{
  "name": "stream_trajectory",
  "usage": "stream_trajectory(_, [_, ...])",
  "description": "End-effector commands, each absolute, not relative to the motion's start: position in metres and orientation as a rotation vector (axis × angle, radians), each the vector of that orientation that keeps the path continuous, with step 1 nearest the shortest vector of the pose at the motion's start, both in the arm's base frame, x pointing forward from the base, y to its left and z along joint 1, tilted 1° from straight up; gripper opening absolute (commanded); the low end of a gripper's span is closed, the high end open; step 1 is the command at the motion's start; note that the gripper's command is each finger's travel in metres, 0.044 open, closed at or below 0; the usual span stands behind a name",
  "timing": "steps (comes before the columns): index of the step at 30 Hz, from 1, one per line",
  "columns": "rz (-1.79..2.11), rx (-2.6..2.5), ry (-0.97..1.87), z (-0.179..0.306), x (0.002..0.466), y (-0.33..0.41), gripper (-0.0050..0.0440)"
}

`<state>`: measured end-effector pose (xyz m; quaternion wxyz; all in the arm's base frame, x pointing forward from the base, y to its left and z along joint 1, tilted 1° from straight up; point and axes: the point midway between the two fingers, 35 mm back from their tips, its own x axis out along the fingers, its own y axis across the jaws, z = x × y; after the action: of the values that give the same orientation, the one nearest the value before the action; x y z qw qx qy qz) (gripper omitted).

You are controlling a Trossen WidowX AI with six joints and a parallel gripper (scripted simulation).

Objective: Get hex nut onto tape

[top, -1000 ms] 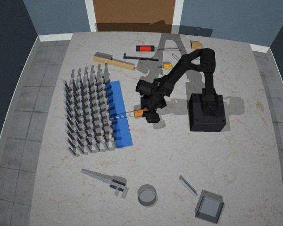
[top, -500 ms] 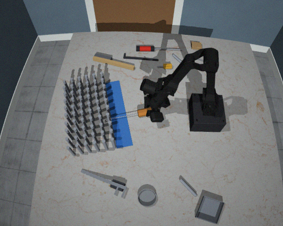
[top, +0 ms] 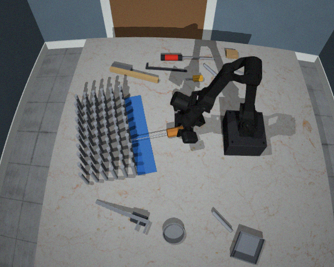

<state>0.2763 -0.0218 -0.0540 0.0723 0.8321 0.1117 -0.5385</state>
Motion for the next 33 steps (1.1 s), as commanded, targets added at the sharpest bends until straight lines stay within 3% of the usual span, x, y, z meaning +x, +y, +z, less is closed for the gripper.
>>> stream_trajectory(1, [-1.569, 2.525, 0.328, -0.046, 0.278, -0.025, -0.0050])
stream_trajectory(33, [-1.562, 2.522, 0.330, -0.029, 0.264, -0.028, -0.0050])
